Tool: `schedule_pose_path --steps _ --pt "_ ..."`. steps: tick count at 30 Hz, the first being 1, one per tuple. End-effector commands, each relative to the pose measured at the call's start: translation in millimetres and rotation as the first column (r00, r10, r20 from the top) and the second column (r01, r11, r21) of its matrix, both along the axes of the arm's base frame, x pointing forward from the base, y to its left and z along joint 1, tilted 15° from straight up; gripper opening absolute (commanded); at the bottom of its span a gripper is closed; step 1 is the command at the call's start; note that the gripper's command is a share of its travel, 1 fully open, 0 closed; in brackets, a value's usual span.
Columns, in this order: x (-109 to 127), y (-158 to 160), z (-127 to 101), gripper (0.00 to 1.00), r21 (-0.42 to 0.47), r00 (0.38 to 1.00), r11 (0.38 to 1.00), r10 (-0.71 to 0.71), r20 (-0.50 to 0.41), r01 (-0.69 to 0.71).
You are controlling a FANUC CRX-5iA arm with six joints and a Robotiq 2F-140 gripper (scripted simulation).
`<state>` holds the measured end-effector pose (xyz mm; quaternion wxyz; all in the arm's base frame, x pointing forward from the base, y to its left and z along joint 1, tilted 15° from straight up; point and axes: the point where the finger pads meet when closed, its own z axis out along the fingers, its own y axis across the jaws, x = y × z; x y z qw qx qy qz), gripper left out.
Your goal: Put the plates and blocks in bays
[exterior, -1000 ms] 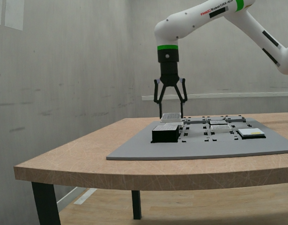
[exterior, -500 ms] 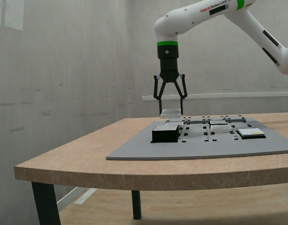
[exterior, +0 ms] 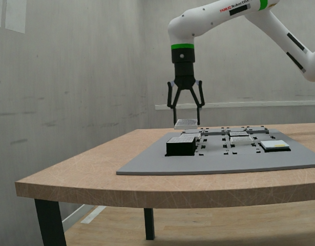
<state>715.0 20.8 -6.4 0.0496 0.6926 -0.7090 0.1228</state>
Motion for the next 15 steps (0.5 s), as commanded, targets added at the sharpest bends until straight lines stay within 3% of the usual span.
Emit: schedule_pose_path --steps 1,15 --pt "1.2 9.6 -1.2 0.10 0.000 1.000 1.000 0.000 0.002 0.000" --pt "2.4 36.7 -7.9 0.10 0.000 1.000 1.000 0.000 0.002 0.000"
